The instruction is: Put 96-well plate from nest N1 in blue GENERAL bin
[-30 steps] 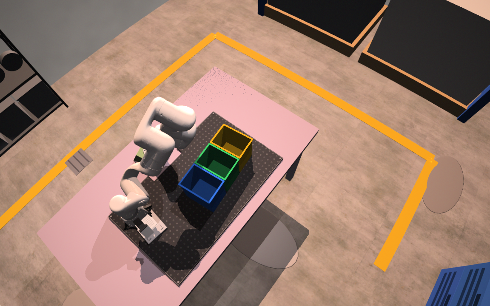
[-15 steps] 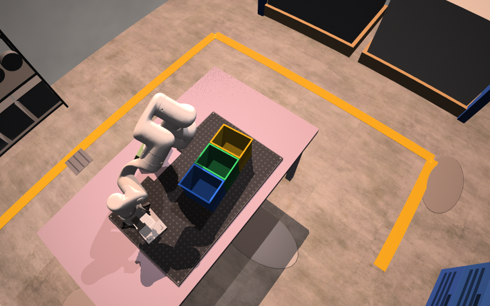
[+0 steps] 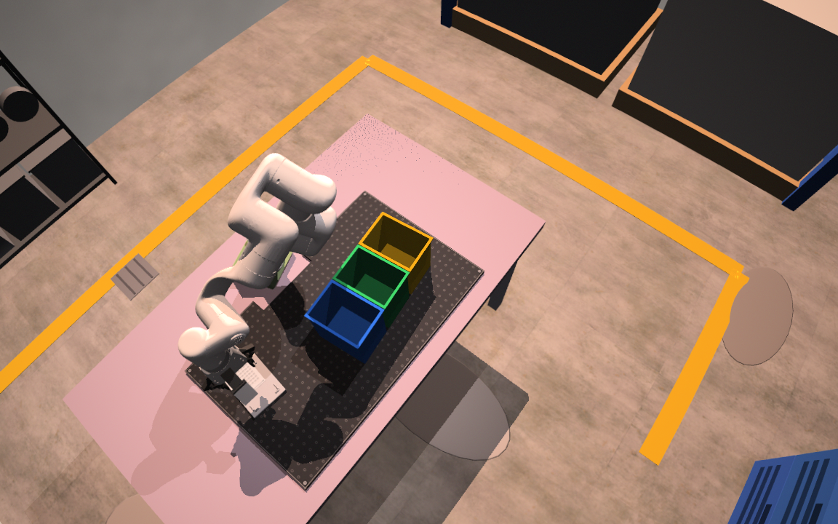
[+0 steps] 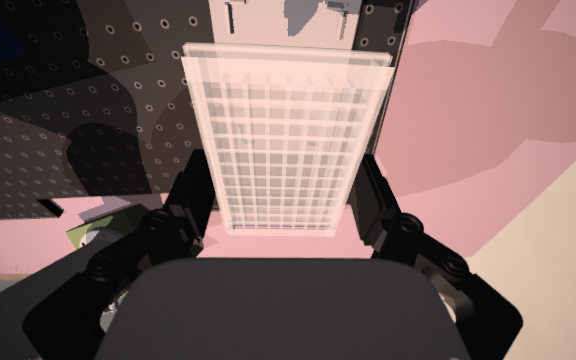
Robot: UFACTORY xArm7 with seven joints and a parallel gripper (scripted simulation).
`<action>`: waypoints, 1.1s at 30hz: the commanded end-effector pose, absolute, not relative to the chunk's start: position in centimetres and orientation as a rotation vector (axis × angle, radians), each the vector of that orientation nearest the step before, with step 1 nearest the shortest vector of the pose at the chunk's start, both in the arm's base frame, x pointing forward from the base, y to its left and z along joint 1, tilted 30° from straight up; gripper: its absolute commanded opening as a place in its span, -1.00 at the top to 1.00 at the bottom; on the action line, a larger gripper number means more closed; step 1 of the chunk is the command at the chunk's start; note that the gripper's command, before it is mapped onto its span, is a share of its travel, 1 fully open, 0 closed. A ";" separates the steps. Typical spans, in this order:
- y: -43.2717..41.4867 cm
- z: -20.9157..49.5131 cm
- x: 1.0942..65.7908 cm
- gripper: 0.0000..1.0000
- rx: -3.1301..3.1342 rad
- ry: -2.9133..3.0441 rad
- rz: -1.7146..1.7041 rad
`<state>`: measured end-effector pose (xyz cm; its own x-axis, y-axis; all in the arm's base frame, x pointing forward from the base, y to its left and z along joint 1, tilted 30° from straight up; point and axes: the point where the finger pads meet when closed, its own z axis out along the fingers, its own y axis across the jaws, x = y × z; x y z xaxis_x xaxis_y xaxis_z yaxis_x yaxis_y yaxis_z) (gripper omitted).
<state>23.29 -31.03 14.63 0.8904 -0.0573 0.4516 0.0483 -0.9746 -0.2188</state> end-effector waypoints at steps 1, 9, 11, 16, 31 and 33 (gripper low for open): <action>-31.3 15.4 22.9 1.00 -2.836 0.008 -0.690; -31.6 16.3 22.5 1.00 -2.836 0.008 -0.690; -31.6 16.6 22.3 1.00 -2.836 0.008 -0.690; -31.8 17.3 21.9 1.00 -2.836 0.008 -0.690; -32.3 19.2 20.9 1.00 -2.836 0.008 -0.690; -32.3 19.5 20.8 1.00 -2.836 0.008 -0.690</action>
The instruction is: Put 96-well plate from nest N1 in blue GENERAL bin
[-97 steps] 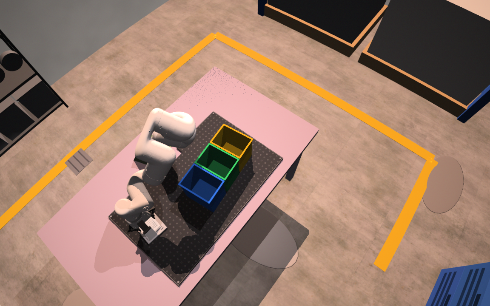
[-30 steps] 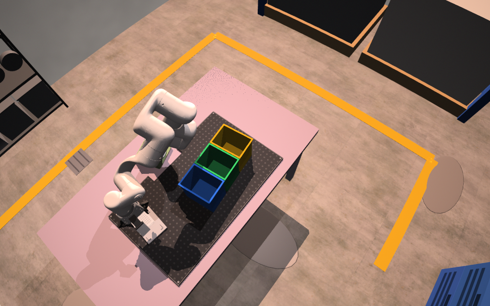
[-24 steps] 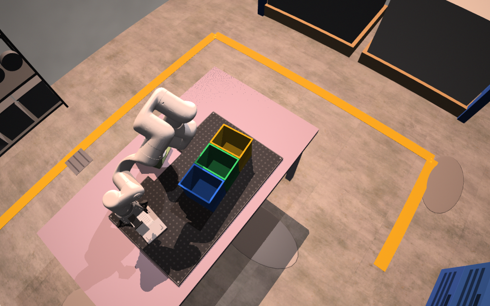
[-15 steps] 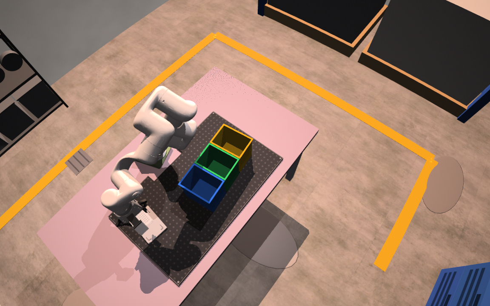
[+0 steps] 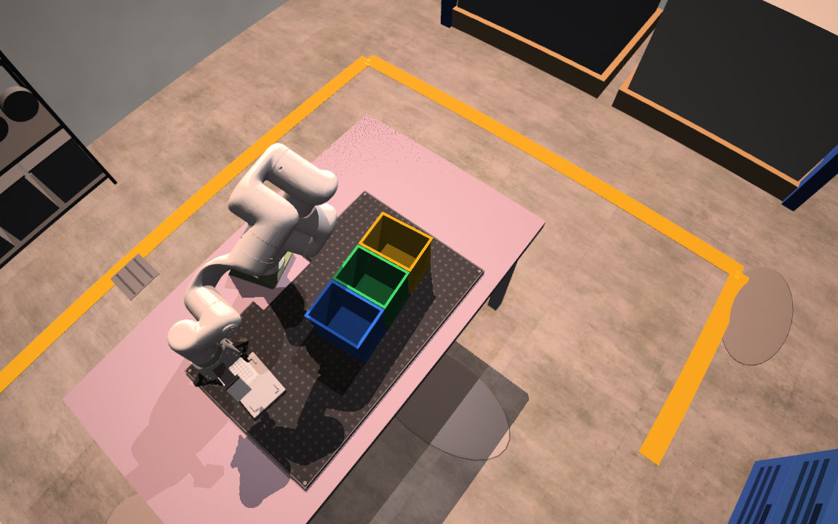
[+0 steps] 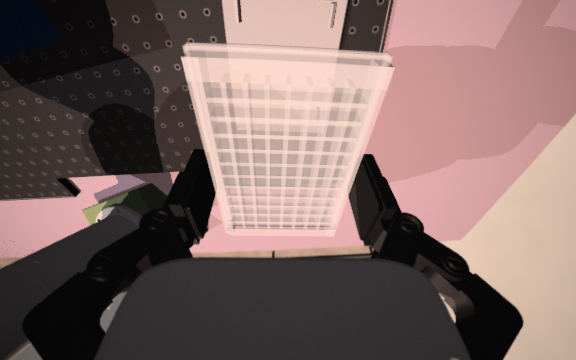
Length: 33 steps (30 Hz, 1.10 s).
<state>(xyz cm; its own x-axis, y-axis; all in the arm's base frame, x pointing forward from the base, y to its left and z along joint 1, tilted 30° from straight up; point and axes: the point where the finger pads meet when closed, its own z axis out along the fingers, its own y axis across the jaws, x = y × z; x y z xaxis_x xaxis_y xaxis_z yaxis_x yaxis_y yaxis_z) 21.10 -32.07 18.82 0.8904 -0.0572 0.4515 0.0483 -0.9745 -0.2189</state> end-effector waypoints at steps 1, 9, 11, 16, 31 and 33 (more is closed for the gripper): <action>-32.4 19.6 20.7 1.00 -2.836 0.008 -0.690; -32.6 20.5 20.3 1.00 -2.837 0.008 -0.690; -32.7 20.8 20.1 1.00 -2.837 0.008 -0.690; -32.8 21.5 19.7 1.00 -2.837 0.008 -0.690; -33.3 23.4 18.7 1.00 -2.837 0.008 -0.690; -33.4 23.7 18.6 1.00 -2.837 0.008 -0.690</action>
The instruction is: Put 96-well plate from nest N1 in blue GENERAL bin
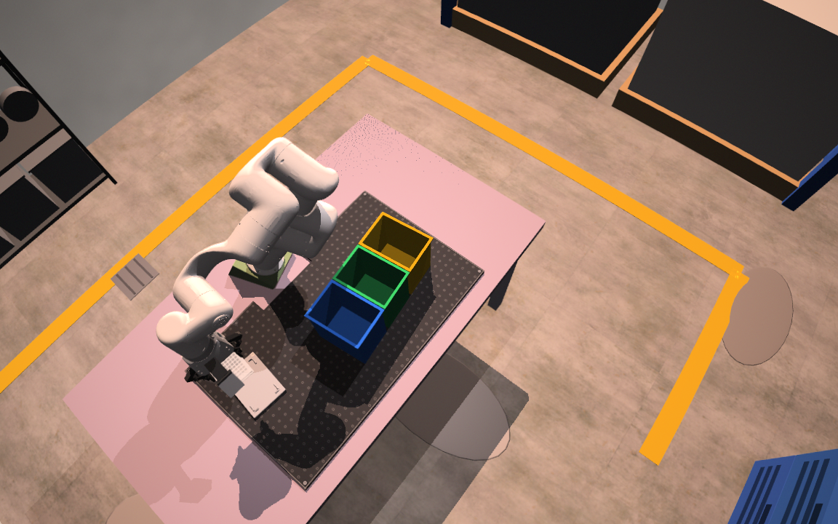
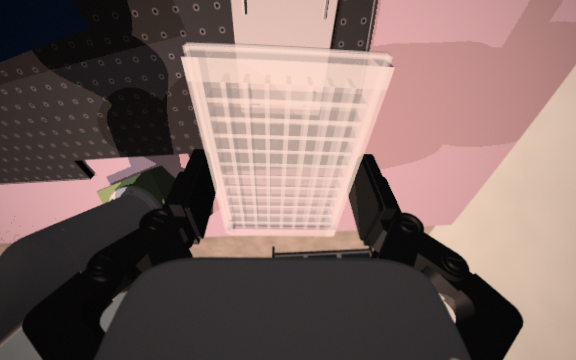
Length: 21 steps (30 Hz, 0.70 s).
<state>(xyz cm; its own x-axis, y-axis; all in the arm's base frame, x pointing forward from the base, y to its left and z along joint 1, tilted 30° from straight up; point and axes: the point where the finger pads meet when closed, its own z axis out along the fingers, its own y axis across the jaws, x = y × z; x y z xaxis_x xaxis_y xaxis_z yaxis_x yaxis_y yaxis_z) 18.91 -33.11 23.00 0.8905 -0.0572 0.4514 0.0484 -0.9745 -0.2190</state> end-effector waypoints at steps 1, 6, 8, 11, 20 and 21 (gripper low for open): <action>-33.4 23.8 18.5 1.00 -2.837 0.008 -0.690; -33.4 23.9 18.5 1.00 -2.837 0.008 -0.690; -33.4 23.9 18.5 1.00 -2.837 0.008 -0.690; -33.4 23.9 18.5 1.00 -2.837 0.008 -0.690; -32.2 24.3 18.7 1.00 -2.857 -0.182 -0.717; -31.9 24.4 18.8 1.00 -2.860 -0.231 -0.723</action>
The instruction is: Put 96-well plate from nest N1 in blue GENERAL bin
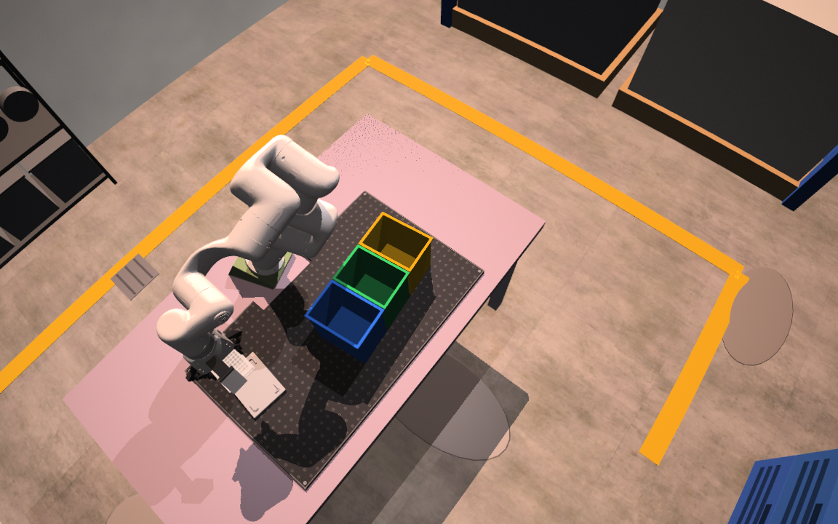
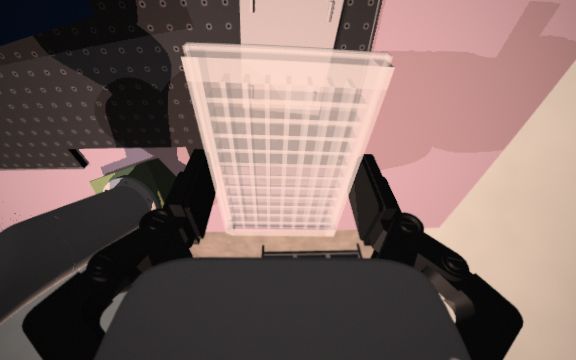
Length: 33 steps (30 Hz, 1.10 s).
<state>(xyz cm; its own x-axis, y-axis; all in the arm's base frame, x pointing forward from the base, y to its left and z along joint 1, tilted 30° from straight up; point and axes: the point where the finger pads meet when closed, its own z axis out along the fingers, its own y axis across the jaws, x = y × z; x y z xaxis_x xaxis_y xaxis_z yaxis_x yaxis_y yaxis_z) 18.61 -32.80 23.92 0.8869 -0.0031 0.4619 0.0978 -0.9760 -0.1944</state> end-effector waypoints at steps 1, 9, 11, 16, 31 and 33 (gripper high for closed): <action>-31.6 24.5 18.9 1.00 -2.863 -0.279 -0.729; -29.7 25.2 19.3 1.00 -2.864 -0.324 -0.735; -29.1 25.4 19.5 1.00 -2.864 -0.324 -0.735; -27.6 25.9 19.8 1.00 -2.864 -0.325 -0.735; -23.5 27.2 20.8 1.00 -2.864 -0.325 -0.735; -22.9 27.4 20.9 1.00 -2.864 -0.325 -0.735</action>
<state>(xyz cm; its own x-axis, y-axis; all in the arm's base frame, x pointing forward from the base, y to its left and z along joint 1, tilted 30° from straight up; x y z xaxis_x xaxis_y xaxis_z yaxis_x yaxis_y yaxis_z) 20.65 -24.01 26.86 0.8557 0.1681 0.4894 0.2520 -0.9614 -0.1104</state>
